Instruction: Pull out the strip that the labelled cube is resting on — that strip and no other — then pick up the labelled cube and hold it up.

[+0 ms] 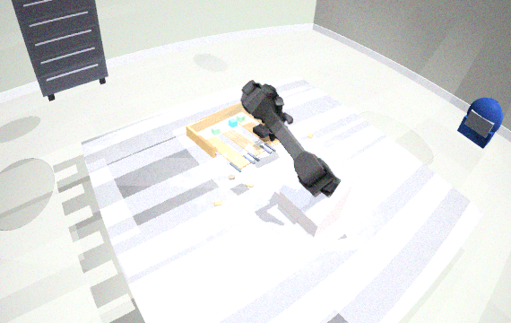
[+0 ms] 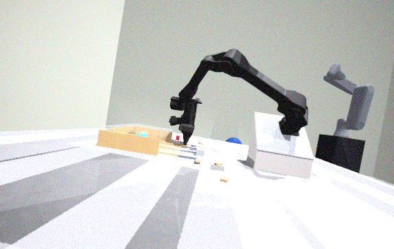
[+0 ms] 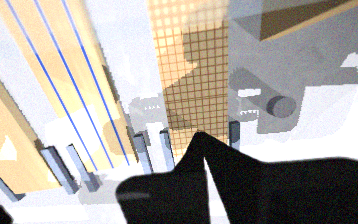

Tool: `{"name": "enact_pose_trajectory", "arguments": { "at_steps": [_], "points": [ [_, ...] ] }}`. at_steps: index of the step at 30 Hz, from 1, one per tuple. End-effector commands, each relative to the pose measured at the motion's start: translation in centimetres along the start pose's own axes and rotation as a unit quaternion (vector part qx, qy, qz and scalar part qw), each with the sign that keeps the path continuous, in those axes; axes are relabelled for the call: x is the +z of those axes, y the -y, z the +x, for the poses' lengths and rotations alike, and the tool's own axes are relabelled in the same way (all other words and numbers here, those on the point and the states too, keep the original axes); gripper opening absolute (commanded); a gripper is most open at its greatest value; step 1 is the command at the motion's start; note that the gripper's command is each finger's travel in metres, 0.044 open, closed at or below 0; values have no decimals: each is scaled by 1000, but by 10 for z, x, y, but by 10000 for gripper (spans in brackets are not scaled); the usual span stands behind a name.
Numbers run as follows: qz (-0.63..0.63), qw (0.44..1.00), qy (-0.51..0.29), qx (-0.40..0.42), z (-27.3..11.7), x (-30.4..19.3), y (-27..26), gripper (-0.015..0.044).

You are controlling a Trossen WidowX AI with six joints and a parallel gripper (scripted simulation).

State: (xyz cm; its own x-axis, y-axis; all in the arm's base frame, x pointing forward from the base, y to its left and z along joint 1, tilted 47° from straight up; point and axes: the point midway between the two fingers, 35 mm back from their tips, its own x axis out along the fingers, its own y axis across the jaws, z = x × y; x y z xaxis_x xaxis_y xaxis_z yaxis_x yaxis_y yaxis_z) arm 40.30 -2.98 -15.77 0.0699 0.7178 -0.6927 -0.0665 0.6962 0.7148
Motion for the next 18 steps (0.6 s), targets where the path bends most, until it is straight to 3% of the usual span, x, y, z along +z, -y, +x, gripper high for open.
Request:
{"name": "enact_pose_trajectory", "arguments": {
  "at_steps": [1,18],
  "points": [
    [1,1000,1,2,1,1,-1,0],
    [1,1000,1,2,3,-1,-1,0]
  ]
}}
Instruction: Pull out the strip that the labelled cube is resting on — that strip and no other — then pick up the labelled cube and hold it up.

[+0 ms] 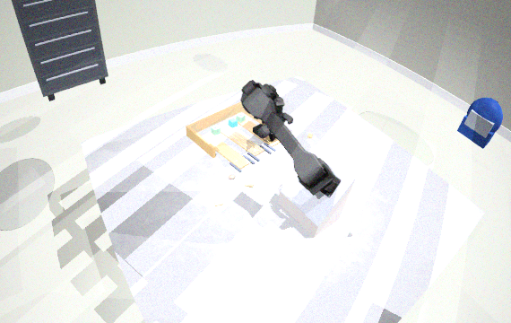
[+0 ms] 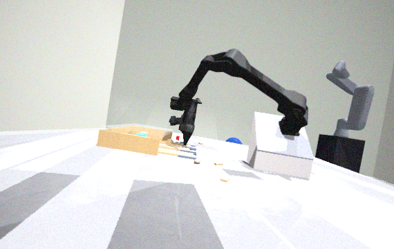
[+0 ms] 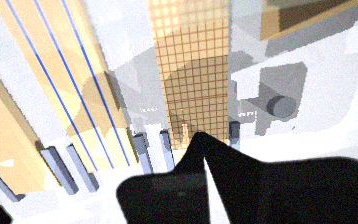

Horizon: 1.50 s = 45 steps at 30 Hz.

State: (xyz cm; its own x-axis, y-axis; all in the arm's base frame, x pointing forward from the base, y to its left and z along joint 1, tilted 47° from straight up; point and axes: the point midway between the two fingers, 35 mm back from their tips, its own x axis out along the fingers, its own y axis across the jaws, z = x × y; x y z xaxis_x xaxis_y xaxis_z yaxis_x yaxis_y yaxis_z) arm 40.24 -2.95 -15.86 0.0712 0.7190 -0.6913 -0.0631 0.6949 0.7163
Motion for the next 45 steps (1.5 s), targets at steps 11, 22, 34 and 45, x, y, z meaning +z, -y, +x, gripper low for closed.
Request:
{"name": "enact_pose_trajectory", "arguments": {
  "at_steps": [11,22,34,45],
  "points": [
    [0,1000,0,1,3,-18,1,0],
    [0,1000,0,1,0,-22,1,0],
    [0,1000,0,1,-6,-14,0,0],
    [0,1000,0,1,0,-30,0,0]
  ]
}}
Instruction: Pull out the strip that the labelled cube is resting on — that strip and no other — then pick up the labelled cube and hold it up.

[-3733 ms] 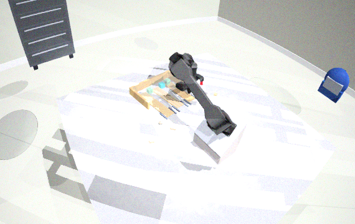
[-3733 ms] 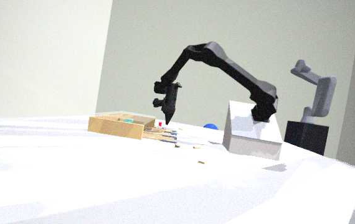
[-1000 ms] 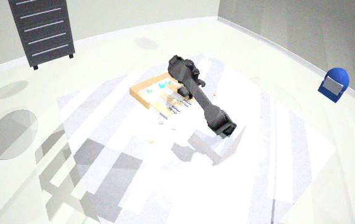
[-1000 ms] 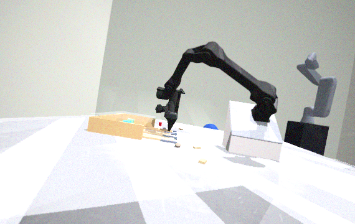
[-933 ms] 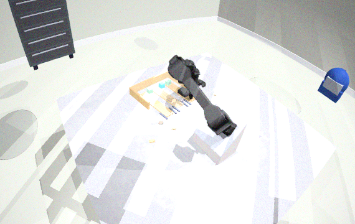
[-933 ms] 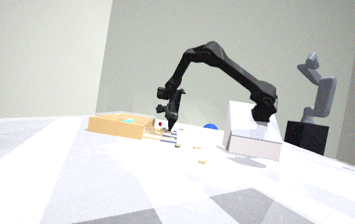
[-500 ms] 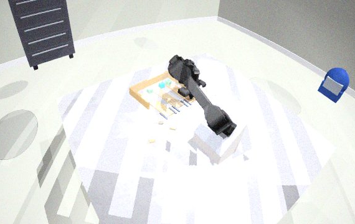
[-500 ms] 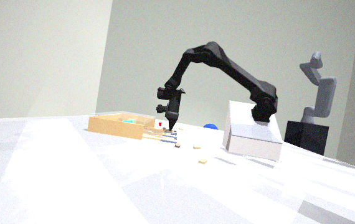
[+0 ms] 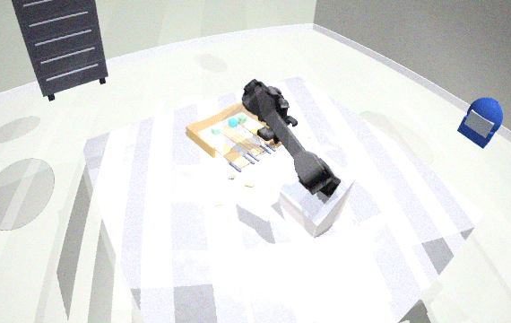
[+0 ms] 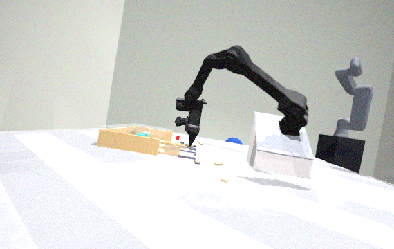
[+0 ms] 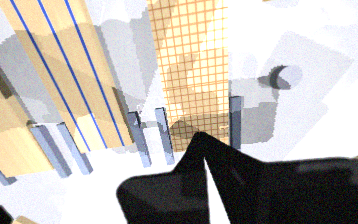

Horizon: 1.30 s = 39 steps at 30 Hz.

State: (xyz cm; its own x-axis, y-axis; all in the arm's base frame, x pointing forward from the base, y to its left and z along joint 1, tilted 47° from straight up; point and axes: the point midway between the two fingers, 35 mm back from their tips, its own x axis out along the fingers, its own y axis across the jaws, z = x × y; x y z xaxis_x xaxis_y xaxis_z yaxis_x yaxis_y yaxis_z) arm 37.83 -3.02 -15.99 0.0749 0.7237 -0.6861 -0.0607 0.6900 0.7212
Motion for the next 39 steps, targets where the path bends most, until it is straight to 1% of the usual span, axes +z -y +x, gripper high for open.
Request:
{"name": "enact_pose_trajectory", "arguments": {
  "at_steps": [1,39],
  "points": [
    [-1,1000,-2,-2,2,-7,1,0],
    [0,1000,-3,-2,6,-66,2,0]
  ]
}}
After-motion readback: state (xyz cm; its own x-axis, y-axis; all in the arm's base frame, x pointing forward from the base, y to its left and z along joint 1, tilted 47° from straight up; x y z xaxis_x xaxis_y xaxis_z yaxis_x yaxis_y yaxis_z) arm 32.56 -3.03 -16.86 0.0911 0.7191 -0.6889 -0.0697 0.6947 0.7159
